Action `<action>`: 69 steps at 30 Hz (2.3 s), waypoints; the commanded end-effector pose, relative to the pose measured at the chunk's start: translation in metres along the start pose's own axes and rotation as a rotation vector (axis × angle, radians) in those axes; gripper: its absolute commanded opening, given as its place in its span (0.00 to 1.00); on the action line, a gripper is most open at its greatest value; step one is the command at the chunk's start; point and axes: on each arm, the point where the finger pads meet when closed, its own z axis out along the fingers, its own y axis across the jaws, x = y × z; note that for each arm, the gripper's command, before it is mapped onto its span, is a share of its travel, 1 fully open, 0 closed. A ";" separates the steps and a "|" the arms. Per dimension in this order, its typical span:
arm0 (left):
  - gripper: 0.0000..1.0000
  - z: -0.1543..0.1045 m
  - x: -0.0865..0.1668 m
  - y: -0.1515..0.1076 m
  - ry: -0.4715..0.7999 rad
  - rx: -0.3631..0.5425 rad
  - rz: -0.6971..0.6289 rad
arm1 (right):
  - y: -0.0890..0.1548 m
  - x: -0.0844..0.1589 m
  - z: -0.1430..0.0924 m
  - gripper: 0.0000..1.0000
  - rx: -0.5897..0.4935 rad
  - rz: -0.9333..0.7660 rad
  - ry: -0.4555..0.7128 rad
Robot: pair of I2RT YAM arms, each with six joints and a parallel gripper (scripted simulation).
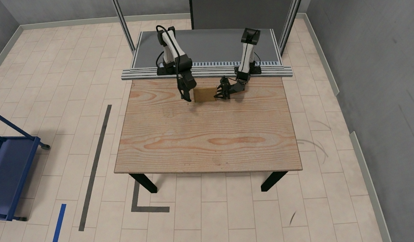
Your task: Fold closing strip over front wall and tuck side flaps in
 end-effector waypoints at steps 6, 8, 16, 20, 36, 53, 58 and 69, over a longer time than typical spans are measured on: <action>0.45 0.001 0.009 -0.004 0.016 0.002 -0.025 | -0.001 -0.029 0.000 0.01 -0.003 -0.005 0.010; 0.45 0.001 0.009 -0.004 0.016 0.002 -0.025 | -0.001 -0.036 0.000 0.01 -0.003 -0.005 0.011; 0.45 0.001 0.009 -0.004 0.016 0.002 -0.025 | 0.012 -0.043 0.000 0.01 -0.002 -0.005 0.012; 0.45 0.001 0.009 -0.004 0.016 0.002 -0.025 | 0.023 -0.043 0.000 0.01 -0.001 -0.005 0.011; 0.45 0.001 0.009 -0.004 0.016 0.002 -0.025 | 0.059 -0.043 0.001 0.01 0.006 -0.005 0.010; 0.45 0.001 0.009 -0.004 0.016 0.002 -0.025 | 0.068 -0.033 -0.011 0.01 -0.013 -0.004 -0.027; 0.45 0.001 0.009 -0.004 0.016 0.002 -0.025 | 0.068 -0.029 -0.011 0.01 -0.011 -0.004 -0.025; 0.45 0.001 0.009 -0.004 0.016 0.002 -0.025 | 0.068 -0.024 -0.011 0.01 -0.013 -0.004 -0.028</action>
